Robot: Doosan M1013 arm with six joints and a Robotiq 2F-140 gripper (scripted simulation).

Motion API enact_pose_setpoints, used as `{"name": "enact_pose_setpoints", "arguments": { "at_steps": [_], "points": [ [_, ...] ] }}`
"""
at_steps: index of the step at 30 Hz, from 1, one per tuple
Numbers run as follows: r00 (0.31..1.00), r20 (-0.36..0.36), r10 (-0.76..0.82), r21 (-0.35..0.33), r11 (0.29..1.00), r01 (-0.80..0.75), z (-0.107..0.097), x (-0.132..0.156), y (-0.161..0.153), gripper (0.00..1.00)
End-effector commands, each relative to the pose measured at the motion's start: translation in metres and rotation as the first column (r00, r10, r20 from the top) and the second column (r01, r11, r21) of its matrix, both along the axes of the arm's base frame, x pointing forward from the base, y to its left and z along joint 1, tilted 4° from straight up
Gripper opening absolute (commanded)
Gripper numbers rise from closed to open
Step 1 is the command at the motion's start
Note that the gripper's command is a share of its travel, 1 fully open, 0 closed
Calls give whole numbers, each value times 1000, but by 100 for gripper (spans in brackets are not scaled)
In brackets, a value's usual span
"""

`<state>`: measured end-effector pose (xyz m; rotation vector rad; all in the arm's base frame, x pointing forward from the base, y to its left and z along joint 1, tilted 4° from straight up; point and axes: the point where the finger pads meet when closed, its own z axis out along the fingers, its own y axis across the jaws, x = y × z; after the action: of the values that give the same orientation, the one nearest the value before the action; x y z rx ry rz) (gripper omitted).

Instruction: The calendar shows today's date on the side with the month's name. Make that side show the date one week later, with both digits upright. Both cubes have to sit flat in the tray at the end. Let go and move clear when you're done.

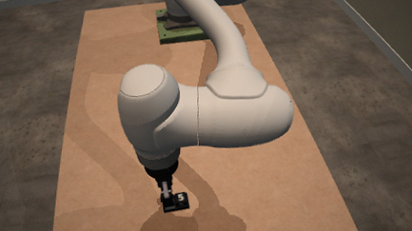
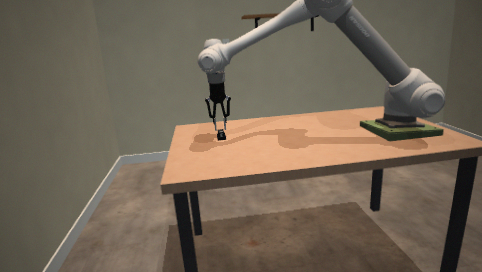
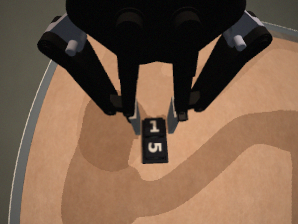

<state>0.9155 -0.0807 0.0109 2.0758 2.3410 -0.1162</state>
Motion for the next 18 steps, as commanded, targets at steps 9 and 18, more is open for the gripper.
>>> {"name": "enact_pose_setpoints", "arguments": {
  "at_steps": [9,18],
  "points": [
    [1000,0,0,0,1000,0,-15,-1,-1,35],
    [1000,0,0,0,1000,0,-19,-1,-1,35]
  ]
}}
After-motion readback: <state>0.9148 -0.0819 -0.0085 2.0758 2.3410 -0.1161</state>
